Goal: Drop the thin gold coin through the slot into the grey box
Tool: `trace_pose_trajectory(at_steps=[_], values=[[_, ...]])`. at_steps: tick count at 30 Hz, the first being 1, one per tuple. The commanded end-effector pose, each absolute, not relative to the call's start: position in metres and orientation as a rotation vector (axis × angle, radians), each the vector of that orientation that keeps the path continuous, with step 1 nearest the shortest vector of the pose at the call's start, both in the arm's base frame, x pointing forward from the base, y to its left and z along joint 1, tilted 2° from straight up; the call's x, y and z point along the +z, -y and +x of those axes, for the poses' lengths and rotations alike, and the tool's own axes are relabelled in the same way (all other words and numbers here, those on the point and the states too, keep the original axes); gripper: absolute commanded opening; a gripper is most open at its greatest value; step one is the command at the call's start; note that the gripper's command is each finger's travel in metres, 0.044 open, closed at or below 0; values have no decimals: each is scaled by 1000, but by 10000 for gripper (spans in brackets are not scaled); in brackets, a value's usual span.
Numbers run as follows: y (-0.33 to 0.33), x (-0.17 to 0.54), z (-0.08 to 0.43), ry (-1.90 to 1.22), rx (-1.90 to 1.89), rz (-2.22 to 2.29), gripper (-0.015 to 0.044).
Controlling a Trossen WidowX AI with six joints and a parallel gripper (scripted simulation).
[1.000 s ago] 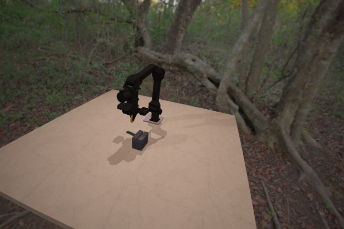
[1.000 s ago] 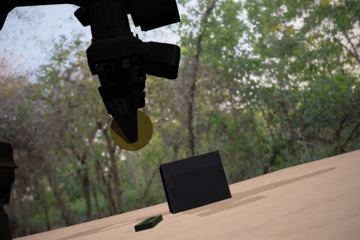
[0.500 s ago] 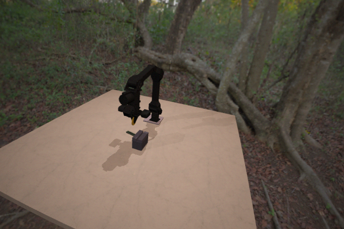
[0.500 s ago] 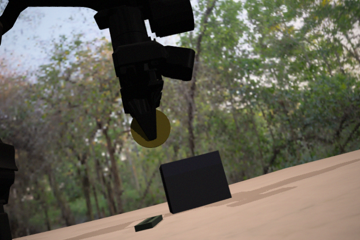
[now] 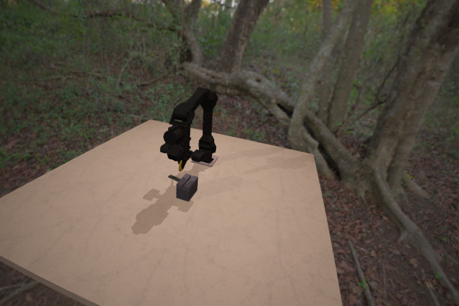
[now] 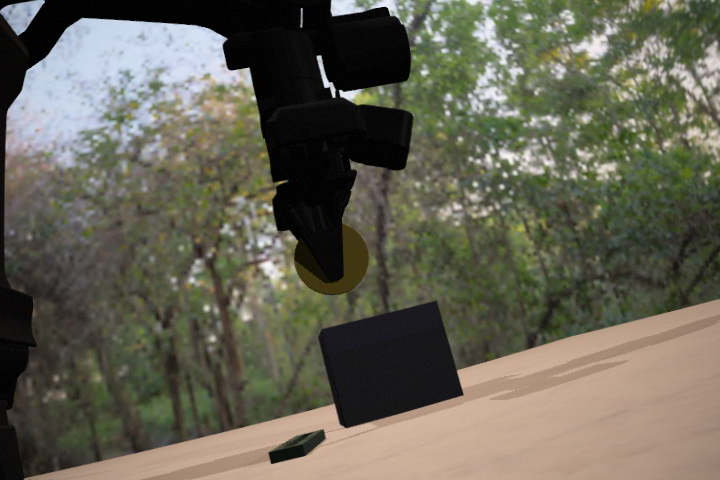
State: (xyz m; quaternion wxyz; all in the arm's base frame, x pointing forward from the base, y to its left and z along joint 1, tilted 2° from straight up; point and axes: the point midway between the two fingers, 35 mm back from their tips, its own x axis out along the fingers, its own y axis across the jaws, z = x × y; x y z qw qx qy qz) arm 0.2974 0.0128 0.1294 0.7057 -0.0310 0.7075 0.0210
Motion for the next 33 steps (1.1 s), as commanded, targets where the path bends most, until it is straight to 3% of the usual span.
trace_pose_trajectory(at_steps=[1, 33], values=[[-21, 131, 303, -1567, 48, -62, 0], [-55, 128, 319, -1570, 51, -67, 0]])
